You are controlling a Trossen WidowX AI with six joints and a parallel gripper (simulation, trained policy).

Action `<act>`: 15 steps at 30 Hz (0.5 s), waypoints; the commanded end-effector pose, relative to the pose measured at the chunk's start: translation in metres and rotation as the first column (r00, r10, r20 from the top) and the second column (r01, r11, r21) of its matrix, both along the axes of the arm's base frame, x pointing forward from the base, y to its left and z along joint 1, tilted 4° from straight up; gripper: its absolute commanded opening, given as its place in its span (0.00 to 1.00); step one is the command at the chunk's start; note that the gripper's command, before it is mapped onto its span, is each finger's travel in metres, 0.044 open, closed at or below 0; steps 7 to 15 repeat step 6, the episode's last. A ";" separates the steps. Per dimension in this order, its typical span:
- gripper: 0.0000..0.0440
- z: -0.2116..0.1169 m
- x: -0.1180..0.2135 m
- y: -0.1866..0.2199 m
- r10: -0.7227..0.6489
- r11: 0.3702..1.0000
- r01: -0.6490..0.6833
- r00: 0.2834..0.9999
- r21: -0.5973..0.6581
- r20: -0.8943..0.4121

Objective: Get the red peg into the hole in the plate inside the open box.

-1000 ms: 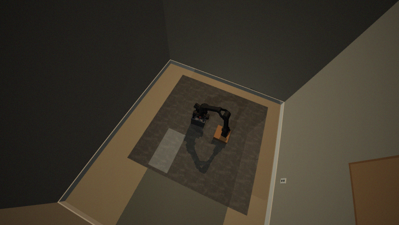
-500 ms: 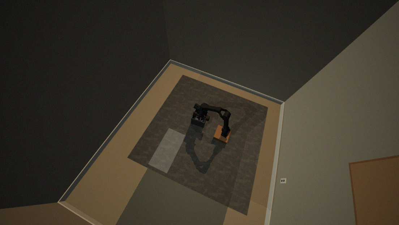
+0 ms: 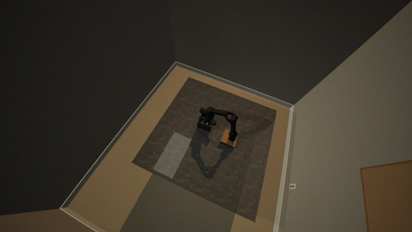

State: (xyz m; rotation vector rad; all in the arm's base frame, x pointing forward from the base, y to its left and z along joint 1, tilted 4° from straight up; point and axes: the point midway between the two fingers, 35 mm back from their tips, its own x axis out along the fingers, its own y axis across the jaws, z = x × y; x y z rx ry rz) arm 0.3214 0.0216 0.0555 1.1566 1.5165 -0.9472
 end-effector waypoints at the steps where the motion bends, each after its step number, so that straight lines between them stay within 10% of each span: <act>1: 0.13 0.010 0.006 0.000 -0.013 1.000 0.013 1.000 0.014 0.015; 15: 0.00 0.022 0.015 -0.005 -0.025 0.999 0.023 0.999 0.046 0.041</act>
